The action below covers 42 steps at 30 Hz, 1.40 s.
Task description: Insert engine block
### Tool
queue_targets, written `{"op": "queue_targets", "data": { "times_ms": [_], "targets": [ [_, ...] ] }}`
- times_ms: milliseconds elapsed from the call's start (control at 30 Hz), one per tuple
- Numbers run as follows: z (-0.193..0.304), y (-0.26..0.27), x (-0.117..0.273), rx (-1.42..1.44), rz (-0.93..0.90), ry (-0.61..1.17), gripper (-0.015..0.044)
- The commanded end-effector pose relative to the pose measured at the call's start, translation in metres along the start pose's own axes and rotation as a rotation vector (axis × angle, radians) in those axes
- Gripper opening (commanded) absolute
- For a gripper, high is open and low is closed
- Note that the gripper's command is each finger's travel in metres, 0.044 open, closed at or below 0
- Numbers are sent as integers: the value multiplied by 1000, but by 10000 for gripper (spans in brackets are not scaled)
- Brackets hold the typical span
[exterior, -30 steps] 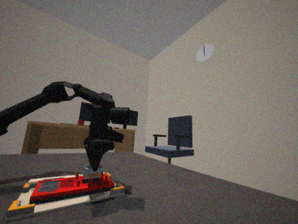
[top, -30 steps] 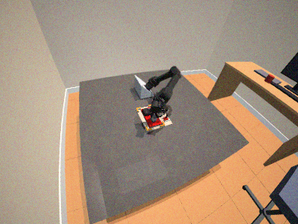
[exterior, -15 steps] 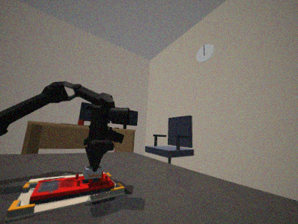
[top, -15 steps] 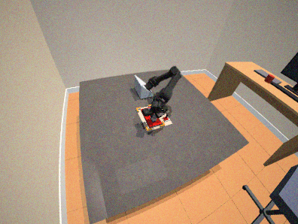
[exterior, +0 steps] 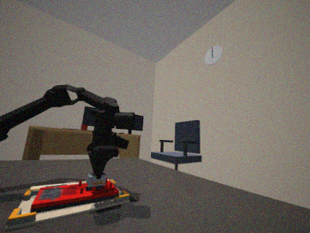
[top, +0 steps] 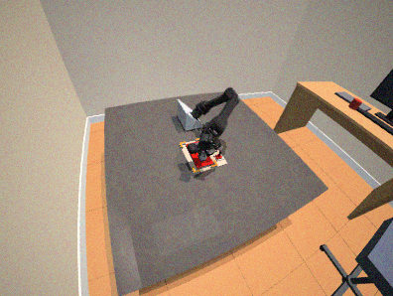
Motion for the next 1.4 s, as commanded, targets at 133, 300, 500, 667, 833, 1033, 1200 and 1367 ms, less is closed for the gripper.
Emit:
{"op": "queue_targets", "data": {
  "times_ms": [133, 300, 500, 667, 833, 1033, 1200, 1367],
  "targets": [
    [1, -1, -3, -8, -5, 3, 159],
    [1, -1, -3, -8, -5, 3, 159],
    [1, -1, -4, -8, -5, 3, 159],
    [1, -1, -4, -8, -5, 3, 159],
    [1, -1, -4, -8, -5, 3, 159],
    [1, -1, -5, -8, -5, 3, 159],
    [1, -1, -5, -8, -5, 3, 159],
    [1, -1, -6, -8, -5, 3, 159]
  ]
}}
Point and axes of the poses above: the point midway between the two fingers, 35 mm back from their tips, its own x axis back along the fingers, its own y axis across the jaws, z = x × y, the point moved 4 cm from there along x, back along the fingers, and after that the axes turned 9 degrees about -x, right-handed, at the moved point
